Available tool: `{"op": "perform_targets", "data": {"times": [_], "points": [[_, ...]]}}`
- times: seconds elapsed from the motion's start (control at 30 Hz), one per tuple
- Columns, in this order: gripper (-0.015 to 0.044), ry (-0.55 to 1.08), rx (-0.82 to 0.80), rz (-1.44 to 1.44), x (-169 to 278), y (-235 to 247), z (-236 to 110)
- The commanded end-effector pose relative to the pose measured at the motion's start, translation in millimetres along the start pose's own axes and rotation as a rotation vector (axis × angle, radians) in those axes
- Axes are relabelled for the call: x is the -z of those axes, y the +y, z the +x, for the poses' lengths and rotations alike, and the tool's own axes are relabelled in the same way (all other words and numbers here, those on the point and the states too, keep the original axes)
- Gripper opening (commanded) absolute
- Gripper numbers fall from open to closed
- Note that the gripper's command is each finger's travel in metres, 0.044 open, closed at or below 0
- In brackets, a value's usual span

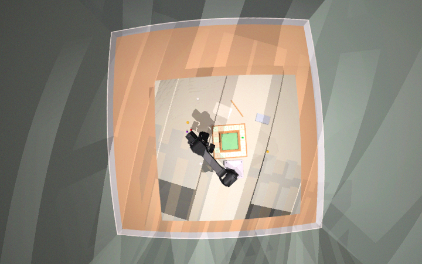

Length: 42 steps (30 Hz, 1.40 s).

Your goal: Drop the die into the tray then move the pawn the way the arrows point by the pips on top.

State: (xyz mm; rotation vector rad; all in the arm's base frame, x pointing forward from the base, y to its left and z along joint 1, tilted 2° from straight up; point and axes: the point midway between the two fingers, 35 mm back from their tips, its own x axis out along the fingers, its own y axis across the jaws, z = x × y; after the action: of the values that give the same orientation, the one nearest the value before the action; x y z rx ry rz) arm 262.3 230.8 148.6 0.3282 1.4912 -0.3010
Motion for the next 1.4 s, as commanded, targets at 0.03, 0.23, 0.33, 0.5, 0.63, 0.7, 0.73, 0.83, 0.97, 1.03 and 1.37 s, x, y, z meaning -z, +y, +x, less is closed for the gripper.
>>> {"op": "perform_targets", "data": {"times": [0.03, 0.23, 0.33, 0.5, 0.63, 0.7, 0.73, 0.83, 0.97, 1.03, 1.37], "points": [[0.0000, 0.003, 0.004, -0.020, -14.1, -14.2, 1.3], [0.0000, 0.003, 0.007, -0.066, -37.1, -42.3, 6.5], [0.0000, 0.002, 0.008, -0.102, -47.4, -57.0, 9.3], [0.0000, 0.001, 0.010, -0.163, -62.2, -82.4, 14.1], [0.0000, 0.000, 0.012, -0.211, -71.8, -103.3, 18.2], [0.0000, 0.000, 0.013, -0.236, -75.9, -113.9, 20.2], [0.0000, -0.001, 0.014, -0.248, -77.7, -119.2, 21.3], [0.0000, -0.001, 0.015, -0.284, -82.6, -135.1, 24.4], [0.0000, -0.002, 0.018, -0.332, -87.5, -156.4, 28.8], [0.0000, -0.002, 0.019, -0.357, -89.2, -167.0, 31.0], [0.0000, -0.024, 0.019, -0.436, -91.9, -200.7, 39.1]]}}
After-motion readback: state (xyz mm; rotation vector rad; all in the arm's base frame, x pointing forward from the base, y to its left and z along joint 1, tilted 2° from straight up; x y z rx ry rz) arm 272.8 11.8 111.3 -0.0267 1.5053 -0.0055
